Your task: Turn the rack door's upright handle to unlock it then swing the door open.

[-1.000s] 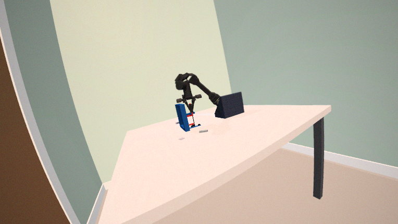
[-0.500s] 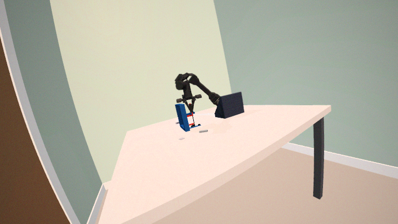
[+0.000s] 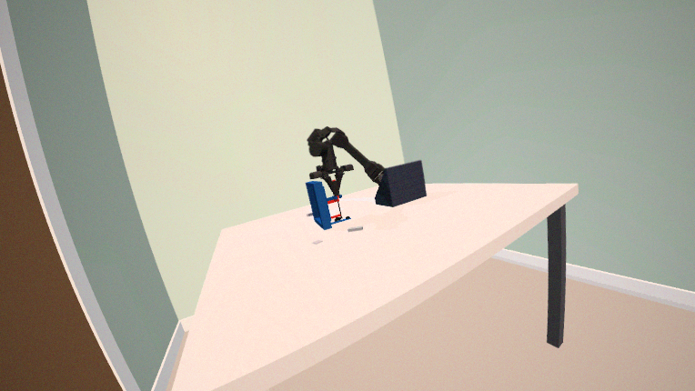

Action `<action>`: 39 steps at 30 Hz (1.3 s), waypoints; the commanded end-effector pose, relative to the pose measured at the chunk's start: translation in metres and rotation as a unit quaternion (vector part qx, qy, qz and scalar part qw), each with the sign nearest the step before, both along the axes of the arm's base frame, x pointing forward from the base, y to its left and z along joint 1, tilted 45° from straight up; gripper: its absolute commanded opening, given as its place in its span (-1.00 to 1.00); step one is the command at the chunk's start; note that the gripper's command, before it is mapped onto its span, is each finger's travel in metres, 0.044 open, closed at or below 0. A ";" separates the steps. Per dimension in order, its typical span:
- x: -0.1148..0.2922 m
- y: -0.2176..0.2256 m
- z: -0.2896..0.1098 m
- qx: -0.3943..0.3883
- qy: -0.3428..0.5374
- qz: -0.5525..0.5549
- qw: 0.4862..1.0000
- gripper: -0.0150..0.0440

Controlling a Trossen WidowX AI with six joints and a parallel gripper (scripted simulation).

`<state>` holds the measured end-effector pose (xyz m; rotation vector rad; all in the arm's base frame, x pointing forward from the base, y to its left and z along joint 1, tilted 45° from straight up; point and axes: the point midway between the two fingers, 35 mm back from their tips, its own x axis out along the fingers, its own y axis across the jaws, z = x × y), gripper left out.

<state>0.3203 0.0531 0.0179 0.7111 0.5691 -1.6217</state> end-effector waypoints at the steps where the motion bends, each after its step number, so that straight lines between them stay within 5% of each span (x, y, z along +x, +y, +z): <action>1: -0.006 -0.002 0.001 0.003 0.038 0.039 0.998 -0.42; 39: -0.078 -0.031 0.038 0.039 0.289 0.299 0.908 -0.42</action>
